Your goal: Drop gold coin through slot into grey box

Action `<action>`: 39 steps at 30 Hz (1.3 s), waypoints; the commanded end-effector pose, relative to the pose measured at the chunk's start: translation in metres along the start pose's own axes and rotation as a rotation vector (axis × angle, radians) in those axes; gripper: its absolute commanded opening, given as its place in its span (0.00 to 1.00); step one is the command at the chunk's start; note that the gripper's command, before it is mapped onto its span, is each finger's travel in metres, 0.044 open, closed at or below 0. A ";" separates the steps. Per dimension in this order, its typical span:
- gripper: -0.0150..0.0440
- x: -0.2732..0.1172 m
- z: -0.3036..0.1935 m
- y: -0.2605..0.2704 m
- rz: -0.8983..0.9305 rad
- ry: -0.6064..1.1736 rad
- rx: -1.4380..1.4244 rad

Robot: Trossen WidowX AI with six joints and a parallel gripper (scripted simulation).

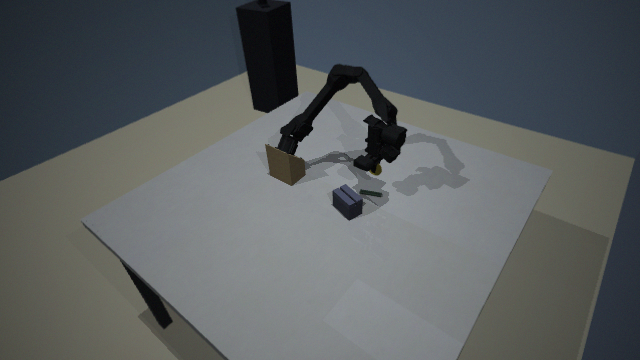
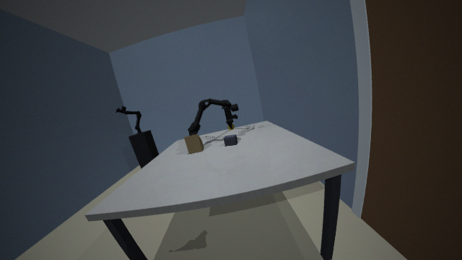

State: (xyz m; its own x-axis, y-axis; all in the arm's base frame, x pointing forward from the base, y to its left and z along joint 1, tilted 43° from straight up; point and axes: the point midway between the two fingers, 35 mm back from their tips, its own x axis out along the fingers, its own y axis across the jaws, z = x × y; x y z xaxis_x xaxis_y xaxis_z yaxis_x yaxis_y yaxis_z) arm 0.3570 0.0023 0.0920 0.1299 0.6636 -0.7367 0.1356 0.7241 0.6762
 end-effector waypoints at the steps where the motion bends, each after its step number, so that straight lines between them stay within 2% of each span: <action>1: 0.25 0.001 0.003 -0.002 -0.004 0.006 0.134; 7: 0.25 0.001 0.005 -0.002 -0.004 0.006 0.283; 14: 0.25 0.001 0.005 -0.003 -0.004 0.006 0.283; 39: 0.25 -0.001 -0.004 -0.068 -0.016 0.003 0.286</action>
State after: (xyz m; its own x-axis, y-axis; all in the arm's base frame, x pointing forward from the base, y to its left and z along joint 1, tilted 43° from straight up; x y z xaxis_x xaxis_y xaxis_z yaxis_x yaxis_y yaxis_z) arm 0.3489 -0.0422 0.0570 0.1369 0.6522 -0.7456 0.4016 0.6515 0.6436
